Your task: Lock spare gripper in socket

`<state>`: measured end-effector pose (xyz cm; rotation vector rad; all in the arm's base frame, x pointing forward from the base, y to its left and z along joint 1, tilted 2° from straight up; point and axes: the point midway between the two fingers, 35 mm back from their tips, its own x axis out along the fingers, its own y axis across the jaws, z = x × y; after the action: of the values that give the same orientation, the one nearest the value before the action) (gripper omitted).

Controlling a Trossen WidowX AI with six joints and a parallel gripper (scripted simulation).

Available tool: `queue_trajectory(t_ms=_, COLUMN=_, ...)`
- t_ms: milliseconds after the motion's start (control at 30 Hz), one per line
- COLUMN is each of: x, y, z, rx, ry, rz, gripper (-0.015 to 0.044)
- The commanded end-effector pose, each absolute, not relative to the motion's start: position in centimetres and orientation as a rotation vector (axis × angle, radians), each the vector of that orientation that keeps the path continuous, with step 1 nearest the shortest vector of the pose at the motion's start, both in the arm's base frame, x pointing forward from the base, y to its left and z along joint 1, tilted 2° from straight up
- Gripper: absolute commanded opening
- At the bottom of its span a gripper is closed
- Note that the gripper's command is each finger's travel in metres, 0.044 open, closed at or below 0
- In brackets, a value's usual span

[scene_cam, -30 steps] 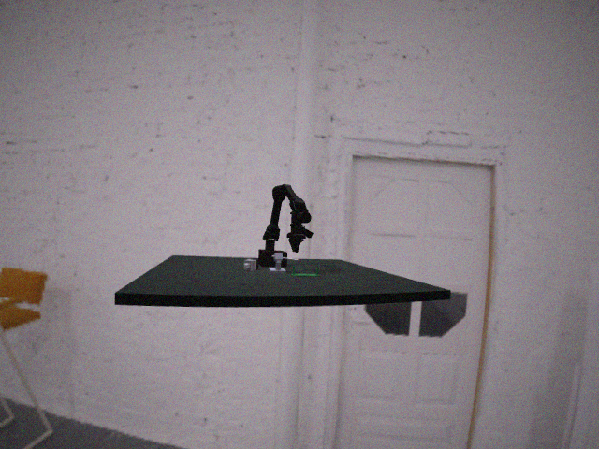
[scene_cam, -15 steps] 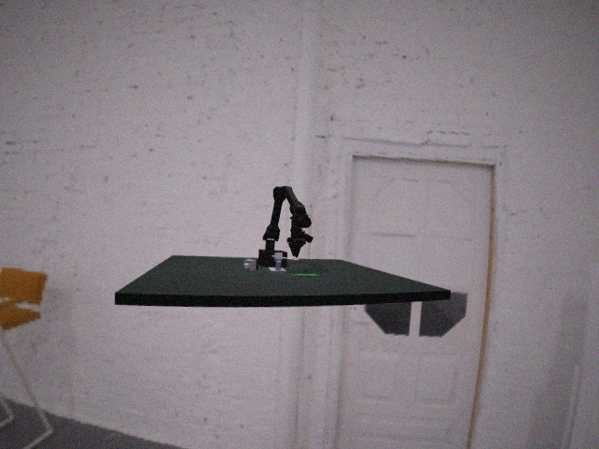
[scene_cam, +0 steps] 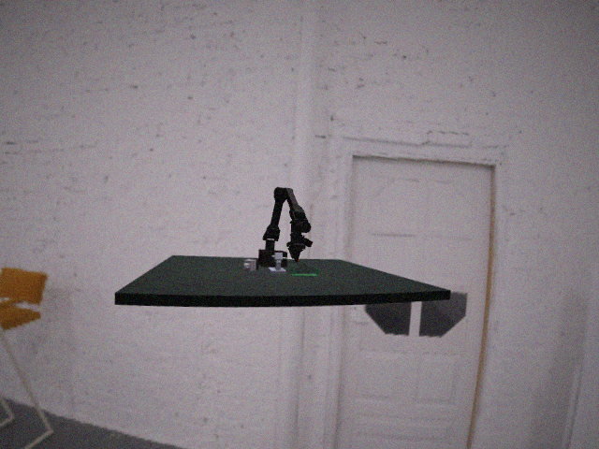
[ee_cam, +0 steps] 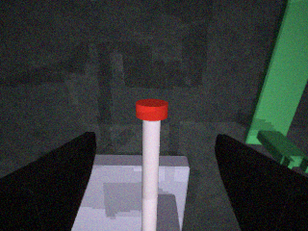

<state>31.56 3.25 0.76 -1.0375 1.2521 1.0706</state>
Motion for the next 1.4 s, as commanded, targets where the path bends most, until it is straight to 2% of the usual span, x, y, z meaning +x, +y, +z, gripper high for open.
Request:
queue_trajectory(t_ms=0, x=31.4, y=3.2, z=0.0, rx=-1.033, ry=1.26, rz=1.068, gripper=0.03)
queue_trajectory(t_ms=400, x=31.3, y=3.2, z=-1.2, rx=-1.033, ry=1.26, rz=1.069, gripper=0.03)
queue_trajectory(t_ms=767, x=31.3, y=3.2, z=-1.2, rx=-1.033, ry=1.26, rz=1.069, gripper=0.0011)
queue_trajectory(t_ms=1367, x=31.5, y=3.8, z=-0.4, rx=-0.954, ry=1.171, rz=1.113, gripper=0.0)
